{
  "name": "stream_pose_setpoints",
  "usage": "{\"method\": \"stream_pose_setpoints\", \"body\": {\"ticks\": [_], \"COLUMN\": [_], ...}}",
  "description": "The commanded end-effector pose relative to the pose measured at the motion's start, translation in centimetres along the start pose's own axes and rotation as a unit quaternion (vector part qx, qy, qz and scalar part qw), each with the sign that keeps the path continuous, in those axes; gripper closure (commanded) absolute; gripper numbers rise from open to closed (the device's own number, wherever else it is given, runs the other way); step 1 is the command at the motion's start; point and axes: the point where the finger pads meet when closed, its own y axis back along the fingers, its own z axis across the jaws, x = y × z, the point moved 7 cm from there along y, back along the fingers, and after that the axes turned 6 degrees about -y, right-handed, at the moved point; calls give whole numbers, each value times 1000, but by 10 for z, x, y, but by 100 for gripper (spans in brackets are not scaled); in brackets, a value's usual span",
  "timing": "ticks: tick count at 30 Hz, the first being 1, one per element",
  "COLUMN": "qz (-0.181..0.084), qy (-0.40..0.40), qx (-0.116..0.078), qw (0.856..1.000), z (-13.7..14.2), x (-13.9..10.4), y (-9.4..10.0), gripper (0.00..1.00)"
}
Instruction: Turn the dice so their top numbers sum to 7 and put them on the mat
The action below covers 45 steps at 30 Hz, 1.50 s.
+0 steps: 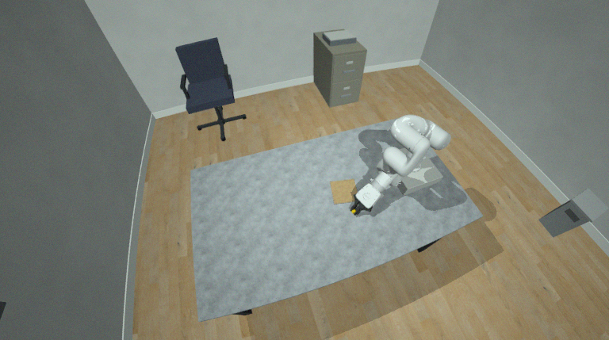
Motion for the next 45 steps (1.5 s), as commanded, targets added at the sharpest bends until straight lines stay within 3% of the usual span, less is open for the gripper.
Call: {"method": "stream_pose_setpoints", "body": {"ticks": [1, 43, 45], "qz": [-1, -1, -1], "qy": [0, 0, 0], "qx": [0, 0, 0], "qw": [1000, 1000, 1000], "z": [0, 0, 0], "x": [1, 2, 2], "y": [-1, -2, -2], "gripper": [85, 85, 81]}}
